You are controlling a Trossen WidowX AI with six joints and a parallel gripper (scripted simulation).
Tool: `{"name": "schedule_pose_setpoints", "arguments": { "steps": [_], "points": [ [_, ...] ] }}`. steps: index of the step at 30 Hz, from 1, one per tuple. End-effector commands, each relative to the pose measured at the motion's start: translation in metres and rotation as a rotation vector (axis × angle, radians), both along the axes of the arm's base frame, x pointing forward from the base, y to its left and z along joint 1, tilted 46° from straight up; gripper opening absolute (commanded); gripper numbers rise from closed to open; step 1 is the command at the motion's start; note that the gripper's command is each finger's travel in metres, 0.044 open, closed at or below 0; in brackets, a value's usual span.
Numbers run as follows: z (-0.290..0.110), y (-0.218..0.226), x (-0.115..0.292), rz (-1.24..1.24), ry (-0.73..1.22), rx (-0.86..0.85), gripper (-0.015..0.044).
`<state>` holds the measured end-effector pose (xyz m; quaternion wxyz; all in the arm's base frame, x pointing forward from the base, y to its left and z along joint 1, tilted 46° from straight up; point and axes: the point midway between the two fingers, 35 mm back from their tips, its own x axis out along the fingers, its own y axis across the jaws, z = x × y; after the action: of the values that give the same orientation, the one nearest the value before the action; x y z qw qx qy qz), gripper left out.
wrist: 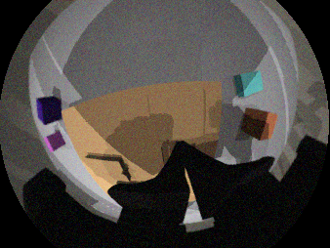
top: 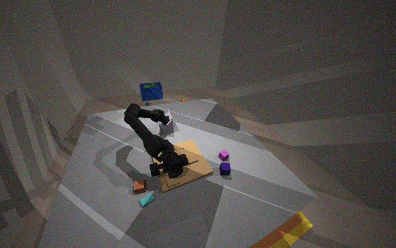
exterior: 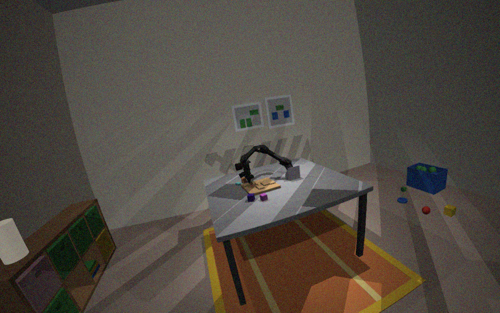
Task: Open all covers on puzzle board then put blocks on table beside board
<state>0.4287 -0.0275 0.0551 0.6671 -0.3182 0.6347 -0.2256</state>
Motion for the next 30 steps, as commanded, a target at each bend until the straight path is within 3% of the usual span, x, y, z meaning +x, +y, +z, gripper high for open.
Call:
{"name": "schedule_pose_setpoints", "arguments": {
  "steps": [1, 23, 30],
  "points": [
    [0.004, 0.003, 0.001, -0.004, -0.005, 0.000, 0.0000],
    [0.023, 0.024, 0.002, -0.004, -0.005, 0.002, 0.0000],
    [0.016, 0.036, -0.023, 0.166, 0.165, -0.017, 0.0000]
  ]
}}
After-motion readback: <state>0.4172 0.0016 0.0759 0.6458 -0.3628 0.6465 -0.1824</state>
